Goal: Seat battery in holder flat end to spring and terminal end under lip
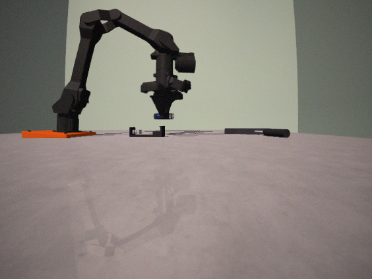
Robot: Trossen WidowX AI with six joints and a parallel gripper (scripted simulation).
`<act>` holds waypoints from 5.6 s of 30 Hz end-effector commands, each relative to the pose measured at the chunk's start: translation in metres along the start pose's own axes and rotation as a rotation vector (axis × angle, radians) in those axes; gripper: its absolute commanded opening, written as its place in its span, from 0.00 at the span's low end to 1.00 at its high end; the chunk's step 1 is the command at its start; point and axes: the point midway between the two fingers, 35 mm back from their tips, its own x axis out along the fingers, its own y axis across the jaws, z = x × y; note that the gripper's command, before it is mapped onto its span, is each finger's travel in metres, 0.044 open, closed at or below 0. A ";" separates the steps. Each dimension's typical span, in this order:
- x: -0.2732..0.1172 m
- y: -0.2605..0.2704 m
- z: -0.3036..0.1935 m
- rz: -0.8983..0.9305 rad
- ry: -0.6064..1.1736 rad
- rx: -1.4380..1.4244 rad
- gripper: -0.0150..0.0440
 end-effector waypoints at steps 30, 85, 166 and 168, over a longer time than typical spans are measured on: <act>0.007 -0.081 -0.004 0.008 -0.189 -0.193 0.36; 0.035 -0.083 -0.014 0.046 -0.523 -0.186 0.36; 0.043 -0.085 -0.024 0.014 -0.259 -0.194 0.36; 0.044 -0.085 -0.024 0.012 -0.246 -0.194 0.36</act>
